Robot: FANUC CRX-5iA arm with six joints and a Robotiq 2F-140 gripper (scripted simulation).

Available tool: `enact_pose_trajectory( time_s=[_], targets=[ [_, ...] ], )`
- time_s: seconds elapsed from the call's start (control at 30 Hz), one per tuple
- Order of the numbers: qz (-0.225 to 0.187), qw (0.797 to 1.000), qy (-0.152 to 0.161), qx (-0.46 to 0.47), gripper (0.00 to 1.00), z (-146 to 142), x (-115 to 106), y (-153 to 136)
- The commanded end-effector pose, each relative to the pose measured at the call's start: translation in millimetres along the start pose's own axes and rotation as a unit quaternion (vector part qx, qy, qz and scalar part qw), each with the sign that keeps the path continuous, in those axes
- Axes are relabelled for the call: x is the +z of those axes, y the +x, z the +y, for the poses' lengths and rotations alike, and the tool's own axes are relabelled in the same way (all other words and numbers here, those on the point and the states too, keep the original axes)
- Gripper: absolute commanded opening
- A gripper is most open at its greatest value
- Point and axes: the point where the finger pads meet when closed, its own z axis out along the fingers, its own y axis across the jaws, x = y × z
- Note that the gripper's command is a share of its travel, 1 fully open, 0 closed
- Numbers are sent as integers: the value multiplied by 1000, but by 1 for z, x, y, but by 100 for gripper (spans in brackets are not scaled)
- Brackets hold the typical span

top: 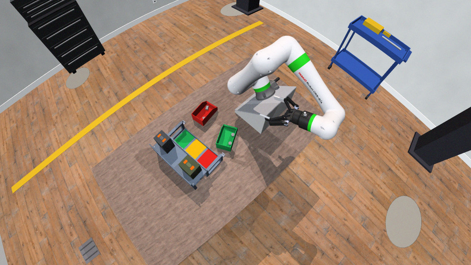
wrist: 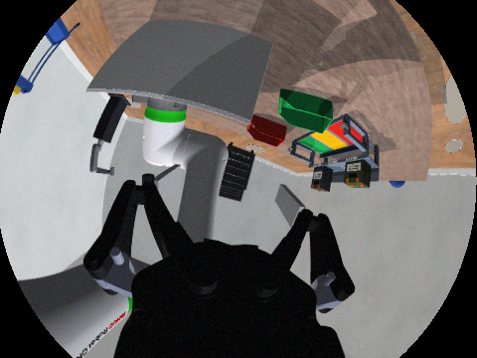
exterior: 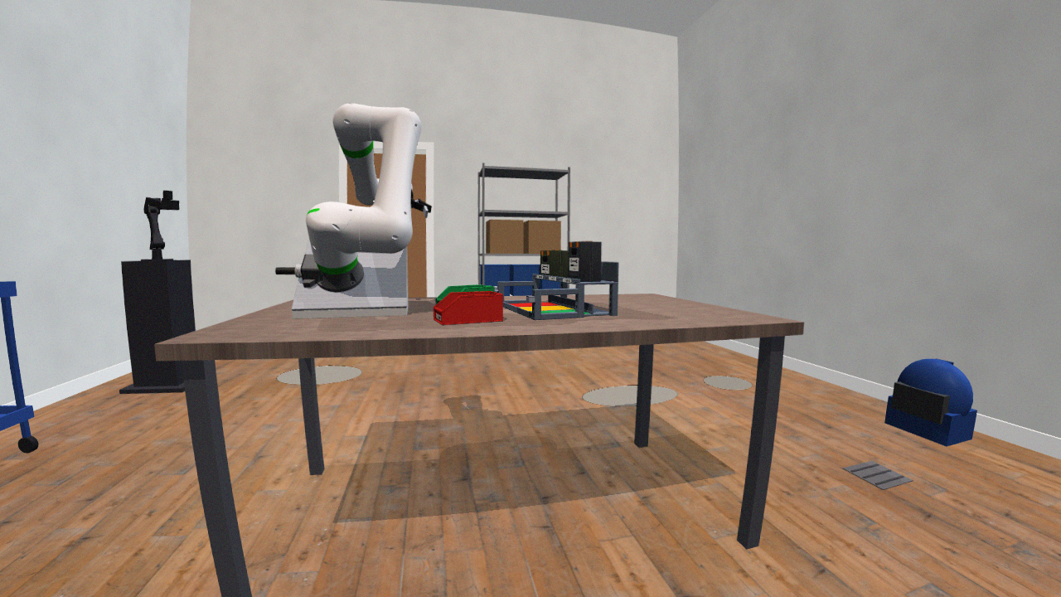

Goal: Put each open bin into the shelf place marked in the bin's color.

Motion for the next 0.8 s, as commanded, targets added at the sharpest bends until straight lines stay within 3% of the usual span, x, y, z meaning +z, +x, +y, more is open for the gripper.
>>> enact_pose_trajectory(
  time_s=[0.0,0.6,0.7,0.77],
  targets=[
    [0,1000,0,0,100,0,0,0],
    [3,1000,1,0,100,1,1,0],
    [40,999,8,4,100,16,10,5],
    [97,995,20,13,100,39,23,12]
  ],
)
